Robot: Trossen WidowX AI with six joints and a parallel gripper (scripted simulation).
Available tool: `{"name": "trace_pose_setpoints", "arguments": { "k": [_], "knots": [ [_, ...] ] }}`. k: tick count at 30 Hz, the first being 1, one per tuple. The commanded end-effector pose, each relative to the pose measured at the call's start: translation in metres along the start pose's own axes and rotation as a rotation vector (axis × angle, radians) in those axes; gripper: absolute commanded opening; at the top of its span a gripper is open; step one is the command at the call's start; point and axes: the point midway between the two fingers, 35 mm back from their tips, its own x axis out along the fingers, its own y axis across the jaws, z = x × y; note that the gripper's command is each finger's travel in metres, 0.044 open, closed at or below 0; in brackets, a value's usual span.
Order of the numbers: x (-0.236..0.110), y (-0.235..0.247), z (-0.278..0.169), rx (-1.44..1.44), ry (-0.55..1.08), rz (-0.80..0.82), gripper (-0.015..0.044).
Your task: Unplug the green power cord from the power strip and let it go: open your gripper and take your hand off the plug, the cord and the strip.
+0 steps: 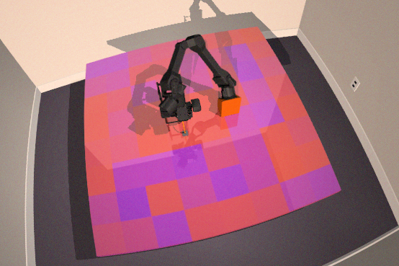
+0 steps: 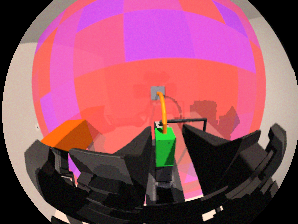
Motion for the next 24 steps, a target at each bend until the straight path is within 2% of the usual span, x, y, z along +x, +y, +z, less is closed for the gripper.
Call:
{"name": "trace_pose_setpoints", "arguments": {
  "k": [1,24],
  "knots": [
    [-0.001,0.0,-0.007,-0.002,0.002,-0.002,0.016],
    [0.006,0.001,-0.031,-0.002,0.004,-0.002,0.016]
  ]
}}
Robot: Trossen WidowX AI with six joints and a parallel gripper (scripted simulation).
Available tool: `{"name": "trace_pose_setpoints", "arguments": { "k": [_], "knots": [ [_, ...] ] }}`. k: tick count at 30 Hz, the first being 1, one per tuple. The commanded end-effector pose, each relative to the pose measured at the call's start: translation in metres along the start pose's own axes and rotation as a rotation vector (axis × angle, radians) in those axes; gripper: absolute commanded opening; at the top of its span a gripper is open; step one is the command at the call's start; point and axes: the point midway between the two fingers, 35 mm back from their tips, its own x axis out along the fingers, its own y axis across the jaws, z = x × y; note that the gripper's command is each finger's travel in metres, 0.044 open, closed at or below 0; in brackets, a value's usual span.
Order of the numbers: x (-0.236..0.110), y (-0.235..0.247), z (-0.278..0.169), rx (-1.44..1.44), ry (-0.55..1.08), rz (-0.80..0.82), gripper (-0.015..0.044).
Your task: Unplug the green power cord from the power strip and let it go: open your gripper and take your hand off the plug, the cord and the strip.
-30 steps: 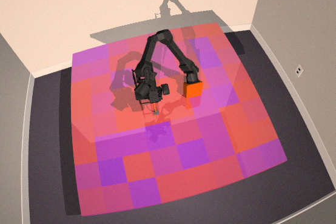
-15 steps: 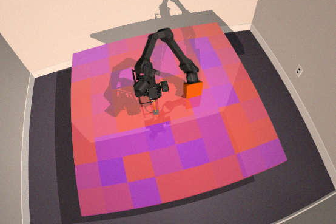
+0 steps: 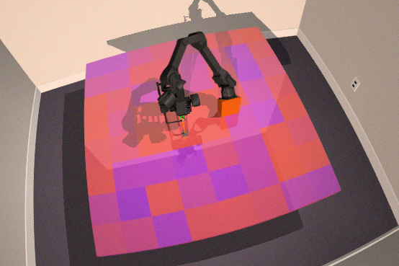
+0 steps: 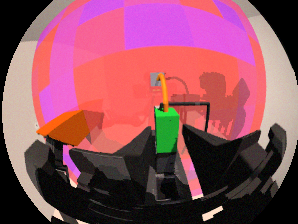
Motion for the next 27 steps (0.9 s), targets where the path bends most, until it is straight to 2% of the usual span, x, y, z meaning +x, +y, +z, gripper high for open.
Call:
{"name": "trace_pose_setpoints", "arguments": {
  "k": [1,5,8,17,18,27],
  "knots": [
    [0.005,0.0,-0.001,-0.003,0.002,-0.001,0.016],
    [0.009,0.0,-0.001,-0.003,0.003,-0.001,0.016],
    [0.006,0.0,-0.001,0.001,0.0,0.0,0.0081],
    [0.006,0.0,-0.001,0.001,0.0,0.0,0.0021],
    [0.006,0.0,0.0,0.001,0.0,0.0,0.0],
    [0.006,-0.001,0.011,0.0,-0.001,0.0,0.0]
  ]
}}
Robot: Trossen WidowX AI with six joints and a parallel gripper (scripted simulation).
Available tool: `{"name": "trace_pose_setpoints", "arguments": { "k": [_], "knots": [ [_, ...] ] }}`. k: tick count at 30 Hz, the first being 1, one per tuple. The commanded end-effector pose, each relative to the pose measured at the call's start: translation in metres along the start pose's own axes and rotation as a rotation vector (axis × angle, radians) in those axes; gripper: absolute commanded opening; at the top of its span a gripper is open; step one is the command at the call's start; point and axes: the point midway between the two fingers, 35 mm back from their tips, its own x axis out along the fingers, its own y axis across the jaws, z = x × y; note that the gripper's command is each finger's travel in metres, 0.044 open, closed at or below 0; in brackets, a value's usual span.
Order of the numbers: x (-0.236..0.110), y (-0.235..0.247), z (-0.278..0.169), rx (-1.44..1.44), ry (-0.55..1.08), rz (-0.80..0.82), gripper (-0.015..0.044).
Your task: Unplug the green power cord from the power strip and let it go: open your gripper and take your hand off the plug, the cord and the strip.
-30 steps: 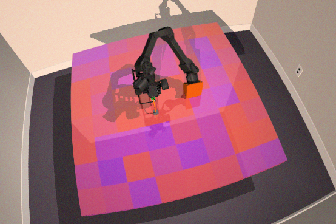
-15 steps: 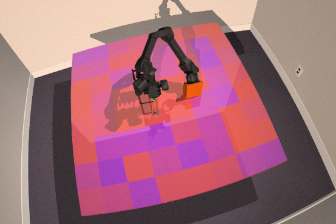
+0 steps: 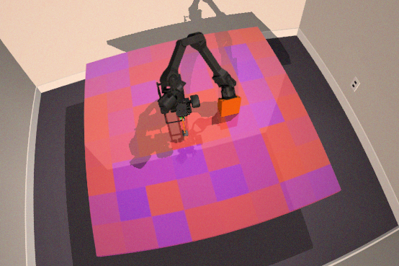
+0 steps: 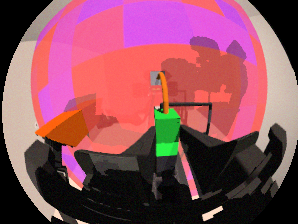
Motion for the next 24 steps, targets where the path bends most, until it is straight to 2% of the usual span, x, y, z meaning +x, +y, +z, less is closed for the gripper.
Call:
{"name": "trace_pose_setpoints", "arguments": {
  "k": [1,24],
  "knots": [
    [-0.002,-0.001,0.012,0.0,-0.018,-0.003,0.0],
    [-0.007,-0.001,0.049,-0.001,-0.02,-0.004,0.0]
  ]
}}
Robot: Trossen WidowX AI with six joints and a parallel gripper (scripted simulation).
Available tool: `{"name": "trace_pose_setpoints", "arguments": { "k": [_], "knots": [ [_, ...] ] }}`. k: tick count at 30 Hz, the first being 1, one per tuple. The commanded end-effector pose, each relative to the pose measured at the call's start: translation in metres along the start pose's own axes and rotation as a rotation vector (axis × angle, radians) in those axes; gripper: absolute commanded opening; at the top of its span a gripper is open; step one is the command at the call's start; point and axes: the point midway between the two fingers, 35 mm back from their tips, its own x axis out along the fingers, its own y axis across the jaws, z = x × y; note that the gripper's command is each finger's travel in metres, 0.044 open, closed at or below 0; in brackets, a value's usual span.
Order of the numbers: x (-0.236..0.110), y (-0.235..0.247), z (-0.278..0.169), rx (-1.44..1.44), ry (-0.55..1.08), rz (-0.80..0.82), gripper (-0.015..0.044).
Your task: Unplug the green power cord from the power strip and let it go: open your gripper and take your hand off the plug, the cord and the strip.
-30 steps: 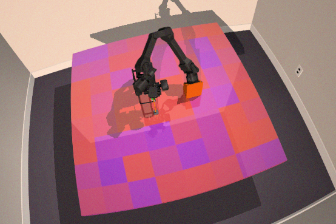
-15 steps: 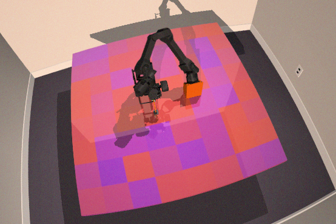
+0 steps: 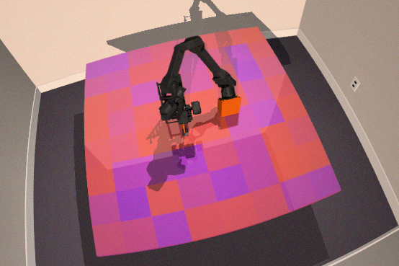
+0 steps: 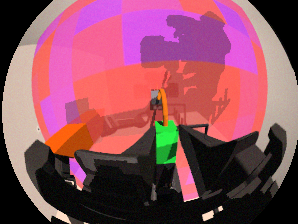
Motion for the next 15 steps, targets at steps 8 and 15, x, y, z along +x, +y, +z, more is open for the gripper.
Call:
{"name": "trace_pose_setpoints", "arguments": {
  "k": [8,15],
  "knots": [
    [-0.0032,0.0015,0.0082,-0.013,0.0,-0.012,0.0157],
    [-0.0032,0.0015,0.0082,-0.013,0.0,-0.012,0.0341]
  ]
}}
